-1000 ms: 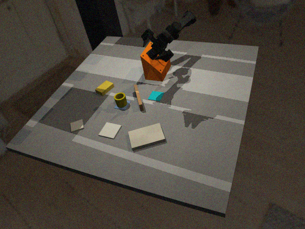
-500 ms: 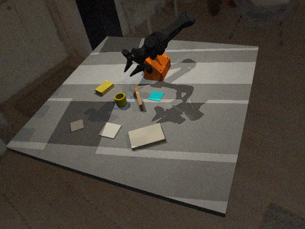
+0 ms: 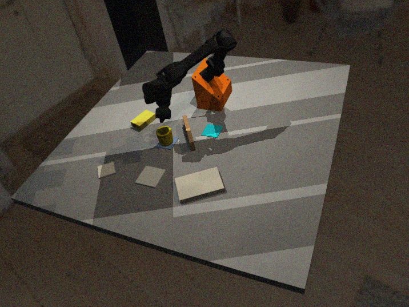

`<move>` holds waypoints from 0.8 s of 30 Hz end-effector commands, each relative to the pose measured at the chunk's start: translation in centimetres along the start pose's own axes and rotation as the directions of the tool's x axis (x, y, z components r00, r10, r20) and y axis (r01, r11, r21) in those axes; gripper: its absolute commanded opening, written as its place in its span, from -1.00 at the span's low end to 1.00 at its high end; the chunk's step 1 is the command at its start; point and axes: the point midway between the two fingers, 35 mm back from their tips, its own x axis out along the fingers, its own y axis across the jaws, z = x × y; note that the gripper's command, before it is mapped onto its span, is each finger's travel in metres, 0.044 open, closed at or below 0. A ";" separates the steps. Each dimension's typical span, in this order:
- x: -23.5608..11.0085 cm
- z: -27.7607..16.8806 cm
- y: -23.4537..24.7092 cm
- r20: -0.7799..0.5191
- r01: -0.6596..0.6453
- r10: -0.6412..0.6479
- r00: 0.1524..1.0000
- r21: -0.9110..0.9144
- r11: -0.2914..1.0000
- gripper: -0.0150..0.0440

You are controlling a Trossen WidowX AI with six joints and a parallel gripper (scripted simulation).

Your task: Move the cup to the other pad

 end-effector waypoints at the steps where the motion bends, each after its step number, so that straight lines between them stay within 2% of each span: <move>1: 3.1 -0.2 -2.9 -0.208 0.106 -0.046 0.977 0.287 0.952 0.07; 3: 4.3 -0.6 -4.1 -0.294 0.170 -0.051 0.955 0.396 0.902 0.07; 5: 4.7 -0.7 -4.5 -0.322 0.194 -0.050 0.945 0.431 0.881 0.07; 24: 5.9 -1.3 -4.5 -0.322 0.194 -0.050 0.945 0.432 0.881 0.07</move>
